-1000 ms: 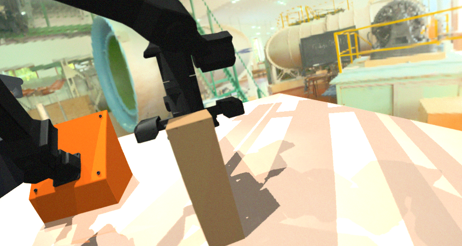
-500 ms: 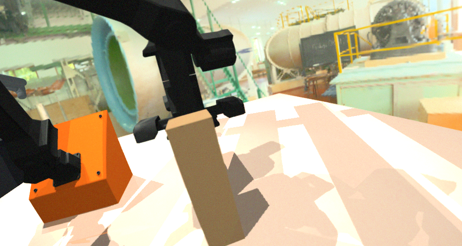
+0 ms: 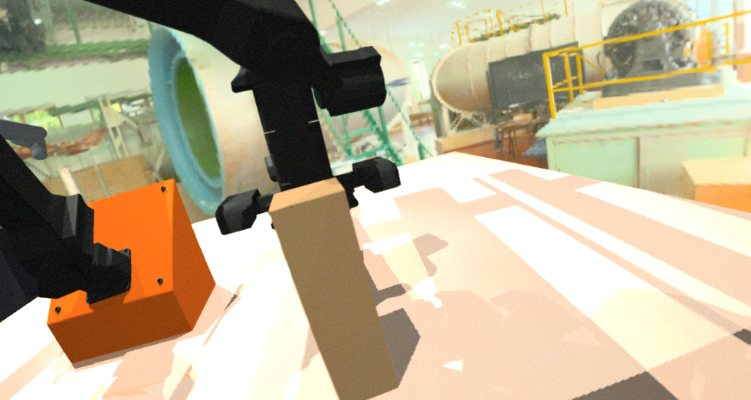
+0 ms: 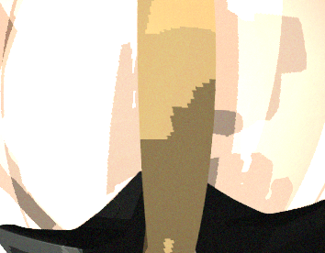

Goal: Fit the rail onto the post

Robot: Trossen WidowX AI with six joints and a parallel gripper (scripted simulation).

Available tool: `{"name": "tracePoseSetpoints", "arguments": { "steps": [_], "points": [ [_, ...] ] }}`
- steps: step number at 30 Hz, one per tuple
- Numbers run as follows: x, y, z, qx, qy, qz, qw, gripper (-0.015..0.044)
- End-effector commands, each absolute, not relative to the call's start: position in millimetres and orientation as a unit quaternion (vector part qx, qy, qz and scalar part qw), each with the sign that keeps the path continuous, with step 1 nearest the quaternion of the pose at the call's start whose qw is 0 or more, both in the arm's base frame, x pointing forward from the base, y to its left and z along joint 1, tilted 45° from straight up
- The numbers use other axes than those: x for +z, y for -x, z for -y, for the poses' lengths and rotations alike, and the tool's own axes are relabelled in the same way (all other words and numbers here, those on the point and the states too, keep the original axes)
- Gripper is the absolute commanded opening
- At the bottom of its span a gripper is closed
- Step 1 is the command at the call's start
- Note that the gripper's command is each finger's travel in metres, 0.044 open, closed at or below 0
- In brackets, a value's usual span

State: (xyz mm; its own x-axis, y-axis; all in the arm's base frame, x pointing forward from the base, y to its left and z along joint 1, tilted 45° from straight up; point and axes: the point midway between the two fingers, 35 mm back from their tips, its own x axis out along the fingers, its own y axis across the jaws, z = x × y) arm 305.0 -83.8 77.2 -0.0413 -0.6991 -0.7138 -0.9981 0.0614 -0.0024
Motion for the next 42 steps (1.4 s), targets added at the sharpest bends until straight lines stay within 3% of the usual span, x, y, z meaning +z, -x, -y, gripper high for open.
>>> {"name": "tracePoseSetpoints", "arguments": {
  "steps": [1, 42],
  "points": [
    [81, -306, 85, 0.263, 0.635, -0.669, 0.283, 0.0],
    [92, -306, 92, 0.263, 0.635, -0.669, 0.283, 0.0]
  ]
}}
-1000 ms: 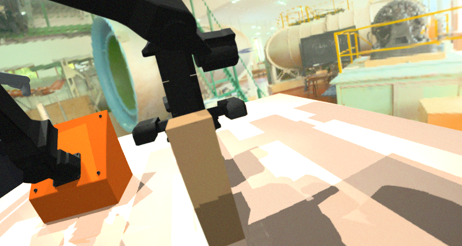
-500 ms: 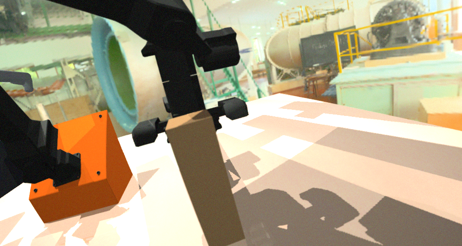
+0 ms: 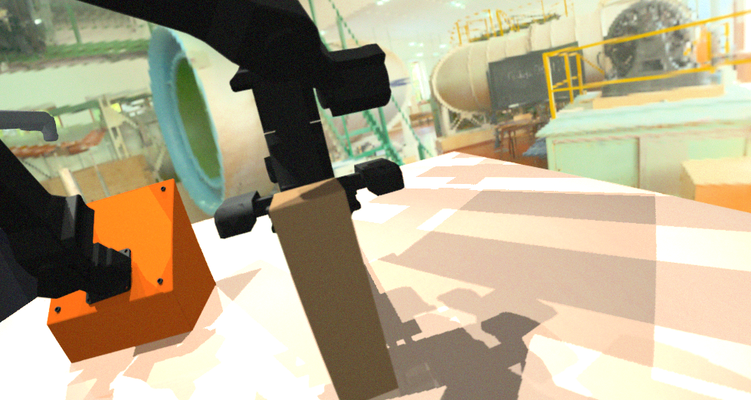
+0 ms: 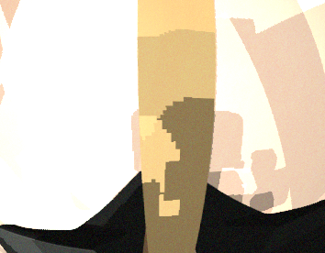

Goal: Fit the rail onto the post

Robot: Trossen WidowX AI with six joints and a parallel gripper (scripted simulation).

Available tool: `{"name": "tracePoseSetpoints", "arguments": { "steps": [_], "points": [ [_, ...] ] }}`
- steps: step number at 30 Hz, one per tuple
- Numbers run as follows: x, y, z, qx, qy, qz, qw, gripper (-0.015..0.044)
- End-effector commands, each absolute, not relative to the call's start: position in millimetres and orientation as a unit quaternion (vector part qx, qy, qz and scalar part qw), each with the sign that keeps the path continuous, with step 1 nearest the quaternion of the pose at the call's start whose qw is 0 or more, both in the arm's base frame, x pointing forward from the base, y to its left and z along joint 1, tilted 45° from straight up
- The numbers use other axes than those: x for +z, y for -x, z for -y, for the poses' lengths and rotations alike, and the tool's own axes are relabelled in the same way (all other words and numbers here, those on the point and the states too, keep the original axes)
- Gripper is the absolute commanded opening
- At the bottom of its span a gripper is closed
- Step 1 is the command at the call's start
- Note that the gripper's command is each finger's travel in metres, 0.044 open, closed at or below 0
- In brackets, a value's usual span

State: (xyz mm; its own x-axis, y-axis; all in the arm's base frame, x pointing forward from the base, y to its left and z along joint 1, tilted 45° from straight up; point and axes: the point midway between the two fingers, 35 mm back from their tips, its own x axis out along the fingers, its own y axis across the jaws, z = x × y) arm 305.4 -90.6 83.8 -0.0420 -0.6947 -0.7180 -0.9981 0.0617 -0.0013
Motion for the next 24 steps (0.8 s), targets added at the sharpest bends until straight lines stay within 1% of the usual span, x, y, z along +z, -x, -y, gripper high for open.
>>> {"name": "tracePoseSetpoints", "arguments": {
  "steps": [1, 24],
  "points": [
    [91.8, -306.1, 92.0, 0.263, 0.635, -0.669, 0.283, 0.0],
    [94.4, -305.9, 94.1, 0.263, 0.635, -0.669, 0.283, 0.0]
  ]
}}
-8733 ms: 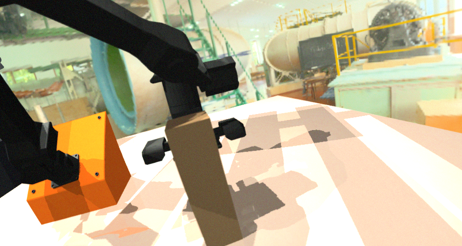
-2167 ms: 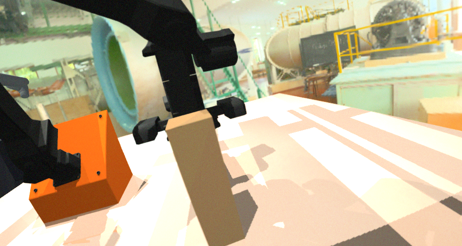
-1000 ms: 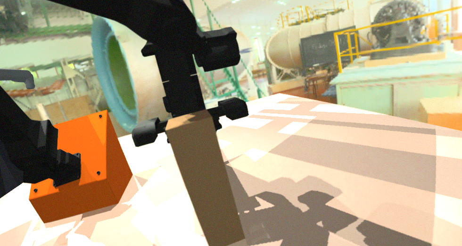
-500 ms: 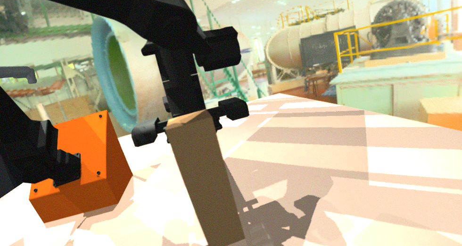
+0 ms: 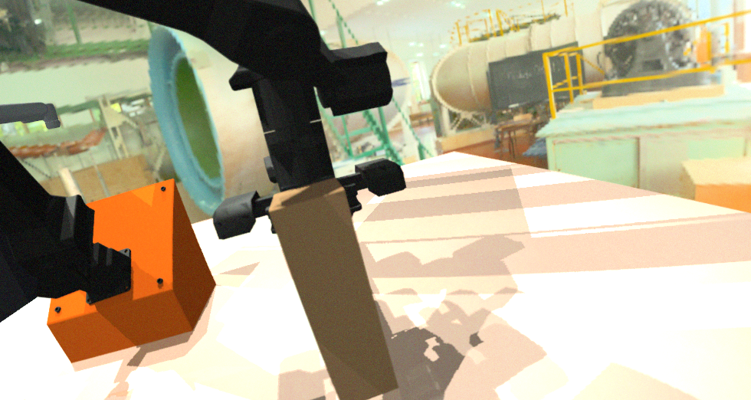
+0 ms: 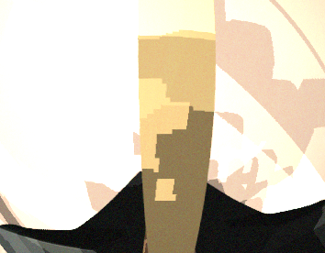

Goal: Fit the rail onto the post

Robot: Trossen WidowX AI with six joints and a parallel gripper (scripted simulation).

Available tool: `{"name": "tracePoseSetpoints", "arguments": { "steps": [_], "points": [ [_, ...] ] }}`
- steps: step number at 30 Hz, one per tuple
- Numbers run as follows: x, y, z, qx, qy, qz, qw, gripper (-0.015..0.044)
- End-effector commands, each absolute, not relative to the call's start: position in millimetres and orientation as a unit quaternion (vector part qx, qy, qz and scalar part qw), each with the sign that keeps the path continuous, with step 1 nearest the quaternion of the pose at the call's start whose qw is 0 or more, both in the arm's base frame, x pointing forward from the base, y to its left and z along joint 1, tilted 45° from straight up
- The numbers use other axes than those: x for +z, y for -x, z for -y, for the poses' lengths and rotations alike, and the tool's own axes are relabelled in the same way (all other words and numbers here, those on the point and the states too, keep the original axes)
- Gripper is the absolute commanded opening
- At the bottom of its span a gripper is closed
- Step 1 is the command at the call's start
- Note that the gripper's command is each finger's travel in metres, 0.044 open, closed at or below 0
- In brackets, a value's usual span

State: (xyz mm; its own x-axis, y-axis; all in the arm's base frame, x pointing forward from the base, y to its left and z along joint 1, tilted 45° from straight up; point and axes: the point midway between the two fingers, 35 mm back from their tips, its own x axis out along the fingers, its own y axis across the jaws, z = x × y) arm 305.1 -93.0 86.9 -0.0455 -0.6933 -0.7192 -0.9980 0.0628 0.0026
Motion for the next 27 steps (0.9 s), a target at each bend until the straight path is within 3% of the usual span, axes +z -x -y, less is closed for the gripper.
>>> {"name": "tracePoseSetpoints", "arguments": {
  "steps": [1, 25, 27],
  "points": [
    [94.6, -305.9, 94.2, 0.263, 0.635, -0.669, 0.283, 0.0],
    [98.0, -305.6, 98.6, 0.263, 0.635, -0.669, 0.283, 0.0],
    [91.2, -304.7, 97.7, 0.268, 0.63, -0.671, 0.283, 0.0053]
  ]
}}
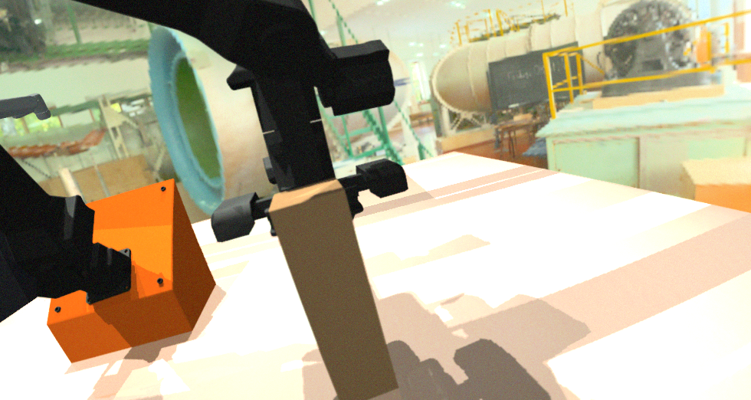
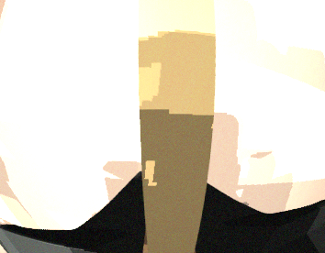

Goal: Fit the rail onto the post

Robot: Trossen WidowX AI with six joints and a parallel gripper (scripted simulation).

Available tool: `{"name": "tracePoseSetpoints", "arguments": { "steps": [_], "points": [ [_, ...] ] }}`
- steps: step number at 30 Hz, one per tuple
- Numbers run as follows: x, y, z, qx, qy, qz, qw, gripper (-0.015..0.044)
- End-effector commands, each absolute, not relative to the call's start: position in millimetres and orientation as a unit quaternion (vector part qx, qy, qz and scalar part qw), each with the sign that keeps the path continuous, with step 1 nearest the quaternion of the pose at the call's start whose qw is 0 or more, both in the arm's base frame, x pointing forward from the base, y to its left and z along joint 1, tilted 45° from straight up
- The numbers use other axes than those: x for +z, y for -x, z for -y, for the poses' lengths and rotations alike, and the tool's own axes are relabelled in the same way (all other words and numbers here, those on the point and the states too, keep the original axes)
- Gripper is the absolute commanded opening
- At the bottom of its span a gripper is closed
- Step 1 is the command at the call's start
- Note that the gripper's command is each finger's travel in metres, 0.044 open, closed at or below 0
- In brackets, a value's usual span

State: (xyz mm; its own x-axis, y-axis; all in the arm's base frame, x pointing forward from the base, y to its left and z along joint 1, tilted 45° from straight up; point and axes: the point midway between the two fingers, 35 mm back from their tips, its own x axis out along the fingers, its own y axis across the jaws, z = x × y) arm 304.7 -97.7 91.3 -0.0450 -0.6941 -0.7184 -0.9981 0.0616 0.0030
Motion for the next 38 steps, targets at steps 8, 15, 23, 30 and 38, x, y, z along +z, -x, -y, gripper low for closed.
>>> {"name": "tracePoseSetpoints", "arguments": {
  "steps": [8, 15, 23, 30, 38],
  "points": [
    [91, -305, 98, 0.268, 0.63, -0.671, 0.283, 0.0263],
    [91, -305, 98, 0.268, 0.63, -0.671, 0.283, 0.044],
    [91, -307, 57, 0.264, 0.634, -0.669, 0.284, 0.044],
    [91, -307, 55, 0.264, 0.635, -0.669, 0.284, 0.044],
    [91, -307, 55, 0.264, 0.635, -0.669, 0.284, 0.044]
  ]
}}
